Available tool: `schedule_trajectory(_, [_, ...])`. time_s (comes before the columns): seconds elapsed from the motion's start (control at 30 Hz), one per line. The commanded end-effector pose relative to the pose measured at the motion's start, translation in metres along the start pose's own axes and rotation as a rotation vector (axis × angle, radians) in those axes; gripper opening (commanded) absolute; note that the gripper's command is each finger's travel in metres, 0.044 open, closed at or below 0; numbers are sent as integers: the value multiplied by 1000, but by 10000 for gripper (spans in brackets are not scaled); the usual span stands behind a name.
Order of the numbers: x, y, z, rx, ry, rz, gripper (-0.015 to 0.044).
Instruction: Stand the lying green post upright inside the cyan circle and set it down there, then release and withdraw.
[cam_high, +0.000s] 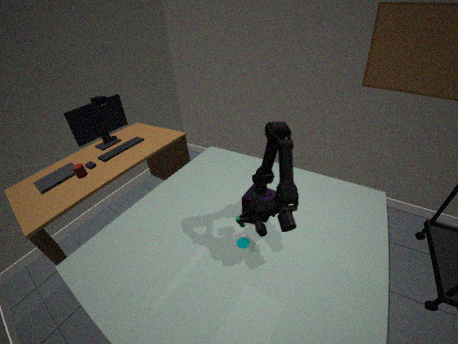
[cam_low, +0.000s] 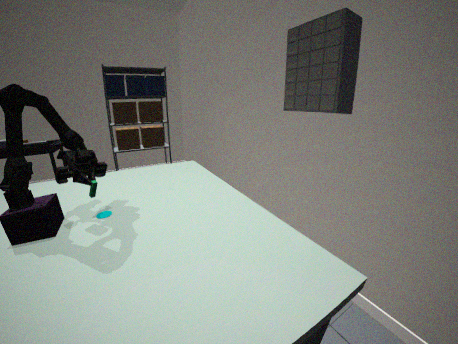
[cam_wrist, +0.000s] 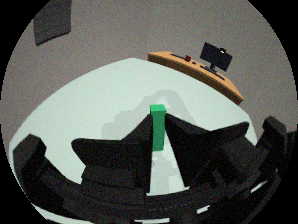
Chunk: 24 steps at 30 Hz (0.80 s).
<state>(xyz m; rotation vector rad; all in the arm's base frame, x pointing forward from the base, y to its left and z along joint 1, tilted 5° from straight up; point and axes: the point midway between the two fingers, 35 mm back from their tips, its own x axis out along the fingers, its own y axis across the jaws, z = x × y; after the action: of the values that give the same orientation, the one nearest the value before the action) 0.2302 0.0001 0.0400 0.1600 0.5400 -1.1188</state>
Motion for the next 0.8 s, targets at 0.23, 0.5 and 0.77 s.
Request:
schedule_trajectory(0.23, [-5,1,2,22,-79,47,23])
schedule_trajectory(0.5, [-9,3,3,38,-129,83,23])
schedule_trajectory(0.77, [-13,5,4,55,-176,123,23])
